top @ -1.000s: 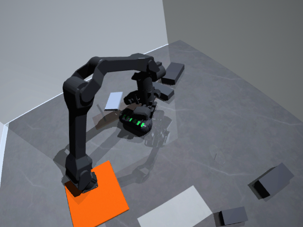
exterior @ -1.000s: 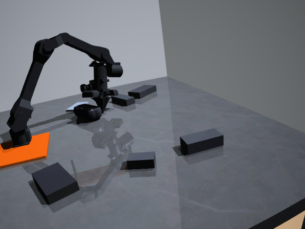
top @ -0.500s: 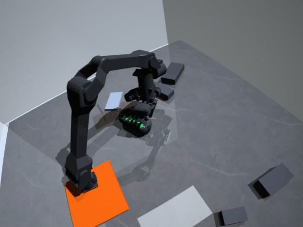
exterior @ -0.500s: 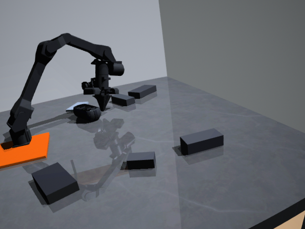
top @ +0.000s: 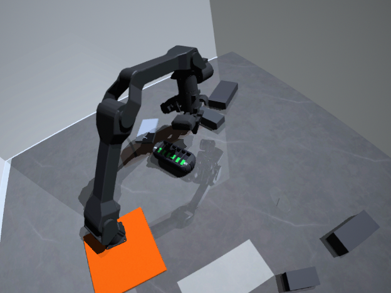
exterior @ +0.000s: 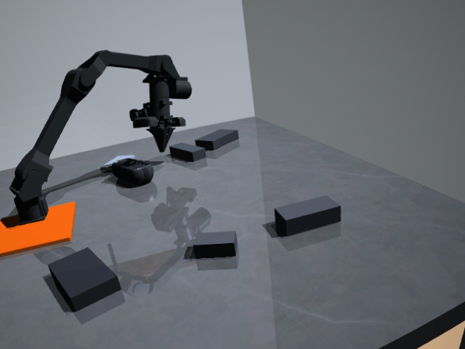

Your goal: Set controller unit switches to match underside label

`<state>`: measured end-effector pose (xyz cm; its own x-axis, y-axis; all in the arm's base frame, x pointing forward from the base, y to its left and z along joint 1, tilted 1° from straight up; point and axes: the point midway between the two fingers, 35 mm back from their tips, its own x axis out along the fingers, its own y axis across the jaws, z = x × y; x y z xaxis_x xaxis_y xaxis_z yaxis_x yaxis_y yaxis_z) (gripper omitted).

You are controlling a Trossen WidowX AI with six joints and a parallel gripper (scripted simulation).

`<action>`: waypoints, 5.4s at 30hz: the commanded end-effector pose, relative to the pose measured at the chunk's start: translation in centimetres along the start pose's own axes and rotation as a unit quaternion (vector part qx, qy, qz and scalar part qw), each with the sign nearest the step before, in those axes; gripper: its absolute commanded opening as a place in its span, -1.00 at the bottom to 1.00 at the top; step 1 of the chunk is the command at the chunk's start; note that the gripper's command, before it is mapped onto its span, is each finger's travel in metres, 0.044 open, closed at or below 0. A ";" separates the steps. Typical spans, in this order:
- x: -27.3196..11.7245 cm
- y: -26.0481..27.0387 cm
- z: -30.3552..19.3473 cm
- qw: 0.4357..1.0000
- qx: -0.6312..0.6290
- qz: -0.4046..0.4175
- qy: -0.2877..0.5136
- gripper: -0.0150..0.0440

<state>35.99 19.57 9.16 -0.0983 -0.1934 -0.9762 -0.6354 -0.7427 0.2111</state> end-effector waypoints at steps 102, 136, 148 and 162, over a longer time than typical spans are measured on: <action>1.4 6.5 11.2 0.976 0.188 -0.100 0.045 1.00; 3.9 6.0 11.3 0.976 0.188 -0.098 0.045 0.62; 3.3 6.3 11.1 0.976 0.188 -0.098 0.045 0.65; 2.7 6.5 10.8 0.977 0.188 -0.099 0.039 0.65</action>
<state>23.09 21.20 6.79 0.0977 -0.1363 -0.9858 -0.8731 -0.4872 -0.0191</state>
